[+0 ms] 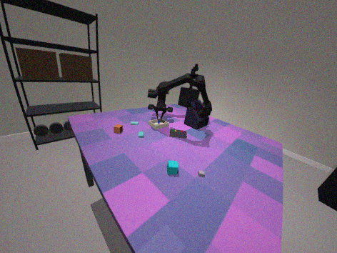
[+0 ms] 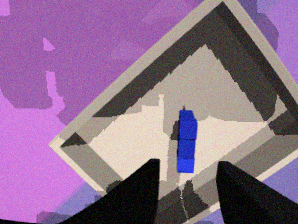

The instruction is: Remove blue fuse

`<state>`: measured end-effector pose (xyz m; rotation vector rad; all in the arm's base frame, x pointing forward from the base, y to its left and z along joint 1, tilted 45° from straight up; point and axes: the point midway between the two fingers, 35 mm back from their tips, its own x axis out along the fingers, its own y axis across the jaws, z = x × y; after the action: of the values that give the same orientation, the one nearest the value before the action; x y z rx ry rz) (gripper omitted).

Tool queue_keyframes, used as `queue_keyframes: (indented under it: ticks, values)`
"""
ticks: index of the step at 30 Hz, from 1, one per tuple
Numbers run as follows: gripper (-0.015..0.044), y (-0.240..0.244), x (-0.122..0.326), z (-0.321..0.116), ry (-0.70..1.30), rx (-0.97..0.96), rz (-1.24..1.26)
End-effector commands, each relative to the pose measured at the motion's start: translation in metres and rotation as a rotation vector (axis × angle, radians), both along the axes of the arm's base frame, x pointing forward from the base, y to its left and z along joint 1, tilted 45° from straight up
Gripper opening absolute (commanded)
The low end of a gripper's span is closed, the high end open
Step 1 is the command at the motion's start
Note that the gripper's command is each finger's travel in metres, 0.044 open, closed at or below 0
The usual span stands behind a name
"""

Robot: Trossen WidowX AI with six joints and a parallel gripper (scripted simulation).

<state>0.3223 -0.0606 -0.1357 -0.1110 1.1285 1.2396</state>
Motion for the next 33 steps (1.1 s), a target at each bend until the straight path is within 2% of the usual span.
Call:
queue_keyframes:
  ticks: [1,5,9,33]
  values:
    - [0.0236,0.0,0.0,0.0,-0.001,0.0,0.001]
    - [0.033,-0.002,0.001,0.002,-0.001,0.0,0.0]
    - [0.033,-0.026,0.004,0.027,-0.001,0.002,-0.007]
    - [0.033,-0.024,0.004,0.025,0.0,0.007,-0.011]
